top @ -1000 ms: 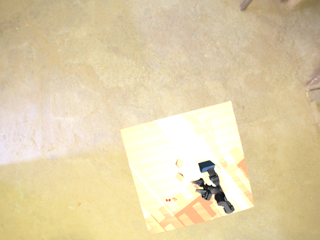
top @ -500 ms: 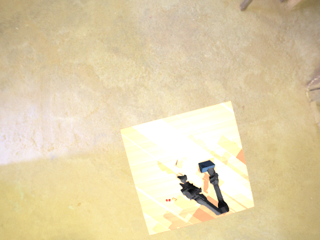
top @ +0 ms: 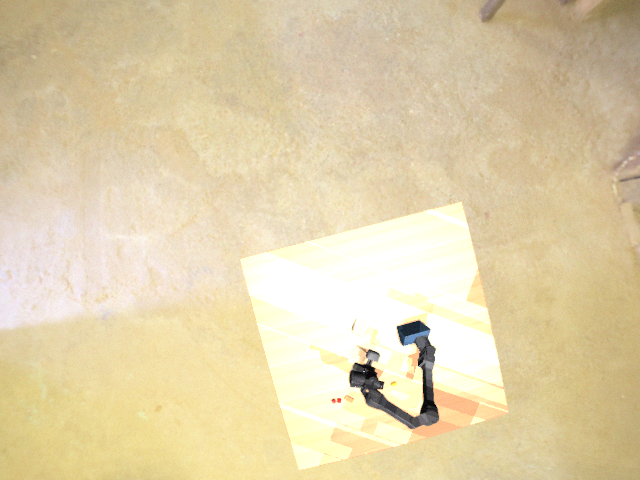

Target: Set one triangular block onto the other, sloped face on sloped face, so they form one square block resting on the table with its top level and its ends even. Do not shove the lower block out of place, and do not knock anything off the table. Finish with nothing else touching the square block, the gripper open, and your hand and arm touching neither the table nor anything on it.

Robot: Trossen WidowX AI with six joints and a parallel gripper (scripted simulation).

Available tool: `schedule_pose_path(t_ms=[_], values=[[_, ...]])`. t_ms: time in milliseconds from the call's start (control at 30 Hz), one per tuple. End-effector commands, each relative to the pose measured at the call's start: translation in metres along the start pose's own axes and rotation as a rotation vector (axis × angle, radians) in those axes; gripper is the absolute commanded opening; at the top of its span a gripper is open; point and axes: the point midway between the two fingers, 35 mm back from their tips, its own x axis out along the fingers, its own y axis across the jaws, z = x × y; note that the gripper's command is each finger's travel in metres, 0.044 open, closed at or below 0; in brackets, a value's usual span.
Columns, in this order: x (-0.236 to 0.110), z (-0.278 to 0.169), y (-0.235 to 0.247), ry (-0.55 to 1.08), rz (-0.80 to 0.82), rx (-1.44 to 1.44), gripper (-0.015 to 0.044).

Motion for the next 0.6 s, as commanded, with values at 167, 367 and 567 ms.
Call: schedule_pose_path(t_ms=[167, 367, 567], values=[[0.004, -0.002, 0.001, 0.024, -0.003, 0.047, 0.0440], [0.014, 0.000, 0.002, 0.023, -0.004, 0.047, 0.0440], [0.023, 0.001, 0.003, 0.023, -0.006, 0.048, 0.0440]])
